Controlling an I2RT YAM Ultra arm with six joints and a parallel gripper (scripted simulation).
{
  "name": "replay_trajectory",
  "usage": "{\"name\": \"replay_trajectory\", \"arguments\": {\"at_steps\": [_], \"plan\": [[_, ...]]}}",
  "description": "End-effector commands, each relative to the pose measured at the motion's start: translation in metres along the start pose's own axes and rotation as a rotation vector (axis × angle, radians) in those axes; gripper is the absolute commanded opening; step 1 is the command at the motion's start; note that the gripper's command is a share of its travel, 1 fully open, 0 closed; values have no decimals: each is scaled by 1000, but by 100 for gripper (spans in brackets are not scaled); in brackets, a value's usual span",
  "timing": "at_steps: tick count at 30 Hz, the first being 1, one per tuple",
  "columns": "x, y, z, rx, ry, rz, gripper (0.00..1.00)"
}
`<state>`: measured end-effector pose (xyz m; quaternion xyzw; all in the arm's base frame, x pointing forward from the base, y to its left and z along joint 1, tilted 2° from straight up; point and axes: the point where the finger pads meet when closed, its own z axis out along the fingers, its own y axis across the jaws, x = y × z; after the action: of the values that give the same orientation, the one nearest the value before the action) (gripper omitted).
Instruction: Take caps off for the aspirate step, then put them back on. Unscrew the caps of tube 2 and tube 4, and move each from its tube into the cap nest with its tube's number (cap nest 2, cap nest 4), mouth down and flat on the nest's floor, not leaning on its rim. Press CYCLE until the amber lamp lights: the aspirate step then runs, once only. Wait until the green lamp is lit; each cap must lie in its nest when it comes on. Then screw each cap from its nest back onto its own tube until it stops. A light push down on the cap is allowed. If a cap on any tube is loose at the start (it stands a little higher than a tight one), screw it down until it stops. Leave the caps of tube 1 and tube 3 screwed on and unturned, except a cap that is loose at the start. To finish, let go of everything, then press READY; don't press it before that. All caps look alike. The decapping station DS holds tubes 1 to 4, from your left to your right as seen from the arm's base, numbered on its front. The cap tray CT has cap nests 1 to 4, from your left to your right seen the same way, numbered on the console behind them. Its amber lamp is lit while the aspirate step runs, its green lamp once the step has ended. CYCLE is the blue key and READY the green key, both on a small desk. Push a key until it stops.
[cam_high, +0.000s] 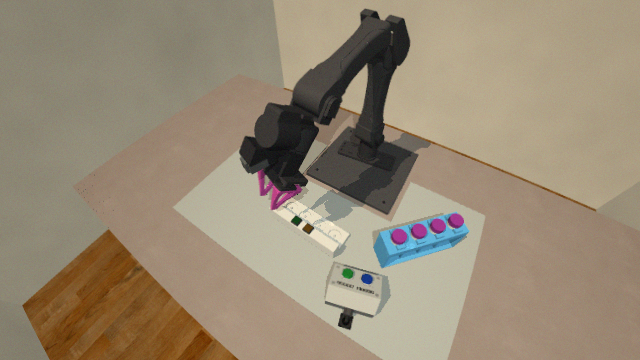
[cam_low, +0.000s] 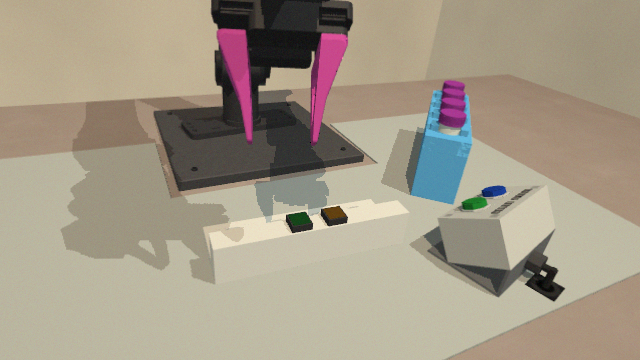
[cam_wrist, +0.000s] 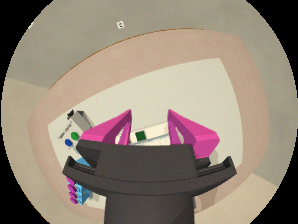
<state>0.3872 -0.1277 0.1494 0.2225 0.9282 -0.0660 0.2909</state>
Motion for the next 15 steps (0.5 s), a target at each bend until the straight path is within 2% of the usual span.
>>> {"name": "replay_trajectory", "arguments": {"at_steps": [1,4,6,13,15], "plan": [[7,10,-6,-23,49,-98,49],[15,23,-9,-46,90,-177,49],[19,31,-10,-46,90,-177,49],[38,59,-19,-103,180,-362,49],[38,59,-19,-103,180,-362,49]]}}
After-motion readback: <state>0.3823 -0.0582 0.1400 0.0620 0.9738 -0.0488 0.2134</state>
